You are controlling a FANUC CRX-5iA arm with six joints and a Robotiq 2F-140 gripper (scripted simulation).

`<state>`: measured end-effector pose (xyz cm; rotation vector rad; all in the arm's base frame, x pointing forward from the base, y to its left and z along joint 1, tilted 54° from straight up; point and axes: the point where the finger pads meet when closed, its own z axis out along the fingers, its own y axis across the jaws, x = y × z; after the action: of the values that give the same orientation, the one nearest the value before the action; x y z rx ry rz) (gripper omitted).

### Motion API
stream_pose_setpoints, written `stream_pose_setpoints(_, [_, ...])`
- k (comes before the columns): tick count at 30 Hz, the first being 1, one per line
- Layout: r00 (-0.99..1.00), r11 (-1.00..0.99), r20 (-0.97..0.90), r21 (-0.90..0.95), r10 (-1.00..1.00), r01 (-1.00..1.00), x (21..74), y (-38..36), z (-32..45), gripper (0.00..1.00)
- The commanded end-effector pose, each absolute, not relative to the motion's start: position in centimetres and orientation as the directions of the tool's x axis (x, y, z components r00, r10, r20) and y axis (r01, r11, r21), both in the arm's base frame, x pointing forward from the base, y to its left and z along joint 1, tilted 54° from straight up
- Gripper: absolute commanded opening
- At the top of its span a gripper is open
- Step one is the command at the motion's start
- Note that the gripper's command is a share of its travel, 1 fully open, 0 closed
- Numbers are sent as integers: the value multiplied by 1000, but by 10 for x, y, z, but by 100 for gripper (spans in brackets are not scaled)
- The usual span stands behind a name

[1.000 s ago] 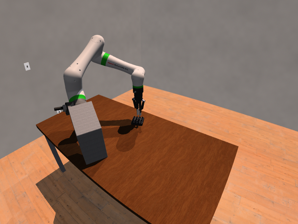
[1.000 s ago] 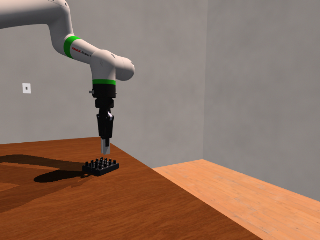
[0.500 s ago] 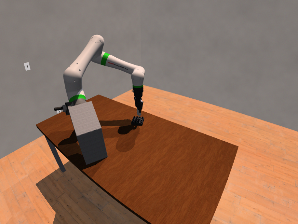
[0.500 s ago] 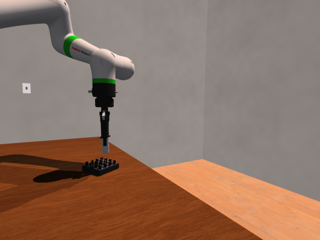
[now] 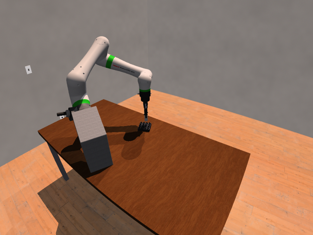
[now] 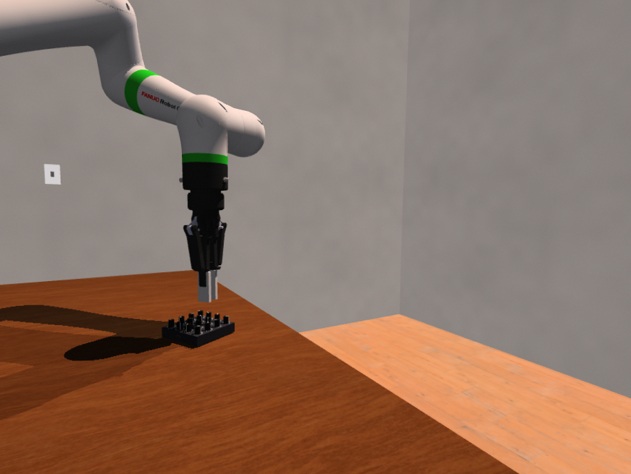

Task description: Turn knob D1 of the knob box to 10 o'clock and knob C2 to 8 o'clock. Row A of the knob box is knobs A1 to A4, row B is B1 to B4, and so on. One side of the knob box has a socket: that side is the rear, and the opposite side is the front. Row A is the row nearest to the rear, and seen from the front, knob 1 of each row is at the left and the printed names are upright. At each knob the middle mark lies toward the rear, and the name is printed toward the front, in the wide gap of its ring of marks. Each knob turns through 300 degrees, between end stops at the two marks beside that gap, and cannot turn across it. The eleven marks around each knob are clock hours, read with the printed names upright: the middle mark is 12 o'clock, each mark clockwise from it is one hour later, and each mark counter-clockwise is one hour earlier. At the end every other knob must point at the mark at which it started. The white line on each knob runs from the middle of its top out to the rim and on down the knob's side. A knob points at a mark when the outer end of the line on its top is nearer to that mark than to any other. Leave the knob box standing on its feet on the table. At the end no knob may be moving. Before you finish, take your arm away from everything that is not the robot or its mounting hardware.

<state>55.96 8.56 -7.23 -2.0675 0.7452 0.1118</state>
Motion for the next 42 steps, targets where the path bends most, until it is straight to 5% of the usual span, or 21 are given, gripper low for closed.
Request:
stream_pose_setpoints(1, [719, -337, -460, -663, -521, -668, 560, 85, -72, 12])
stream_pose_setpoints(22, [126, 74, -777, -217, -616, -973, 559, 81, -69, 12])
stream_pose_setpoints(42, [-496, 435, -747, 304, -442, -847, 558, 78, -67, 12])
